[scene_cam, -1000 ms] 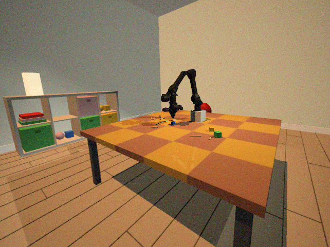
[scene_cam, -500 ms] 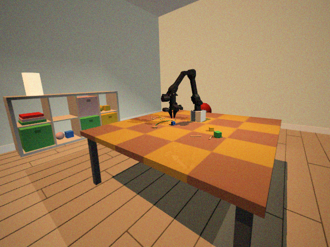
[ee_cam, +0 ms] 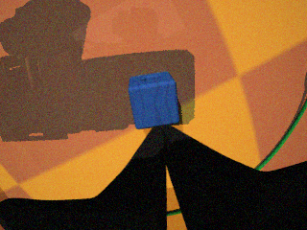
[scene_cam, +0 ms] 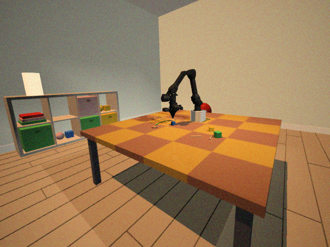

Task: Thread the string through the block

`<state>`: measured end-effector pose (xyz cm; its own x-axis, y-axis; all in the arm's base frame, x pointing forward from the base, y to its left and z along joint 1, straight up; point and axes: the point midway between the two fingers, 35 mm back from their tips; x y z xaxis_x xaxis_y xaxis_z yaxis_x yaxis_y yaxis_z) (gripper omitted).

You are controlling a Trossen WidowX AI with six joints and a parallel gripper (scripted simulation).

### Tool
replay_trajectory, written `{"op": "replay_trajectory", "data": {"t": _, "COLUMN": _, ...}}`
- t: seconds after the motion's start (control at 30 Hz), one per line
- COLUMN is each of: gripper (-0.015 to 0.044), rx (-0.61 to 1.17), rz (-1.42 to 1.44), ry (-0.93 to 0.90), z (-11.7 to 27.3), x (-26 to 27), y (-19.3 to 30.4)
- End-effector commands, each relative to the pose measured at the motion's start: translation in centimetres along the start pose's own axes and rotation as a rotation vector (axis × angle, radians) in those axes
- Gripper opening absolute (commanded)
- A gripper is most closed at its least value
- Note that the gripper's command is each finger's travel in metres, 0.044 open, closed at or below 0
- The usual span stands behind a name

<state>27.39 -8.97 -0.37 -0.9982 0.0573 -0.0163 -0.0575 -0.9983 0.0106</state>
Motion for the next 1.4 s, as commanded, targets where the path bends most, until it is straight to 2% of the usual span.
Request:
{"op": "replay_trajectory", "data": {"t": 0.0, "gripper": 0.0026, "rx": 0.000, "rz": -0.019, "ry": 0.000, "z": 0.0, "x": 0.0, "y": 0.1}}
{"op": "replay_trajectory", "data": {"t": 0.07, "gripper": 0.0079, "rx": 0.000, "rz": -0.168, "ry": 0.000, "z": 0.0, "x": 0.2, "y": 0.5}}
{"op": "replay_trajectory", "data": {"t": 0.53, "gripper": 0.0440, "rx": 0.003, "rz": -1.749, "ry": 0.002, "z": 0.0, "x": 2.4, "y": 5.4}}
{"op": "replay_trajectory", "data": {"t": 0.63, "gripper": 0.0440, "rx": 0.004, "rz": -2.072, "ry": 0.003, "z": 0.0, "x": 3.0, "y": 6.4}}
{"op": "replay_trajectory", "data": {"t": 1.37, "gripper": 0.0440, "rx": 0.004, "rz": -3.552, "ry": 0.012, "z": 0.0, "x": 6.2, "y": 10.6}}
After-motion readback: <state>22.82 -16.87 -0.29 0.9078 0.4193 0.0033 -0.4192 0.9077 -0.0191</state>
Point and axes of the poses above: the point midway between the two fingers, 35 mm back from their tips, its own z axis back along the fingers, its own x axis across the jaws, y = z × x, and after that the axes turned 15 degrees about z, right-handed
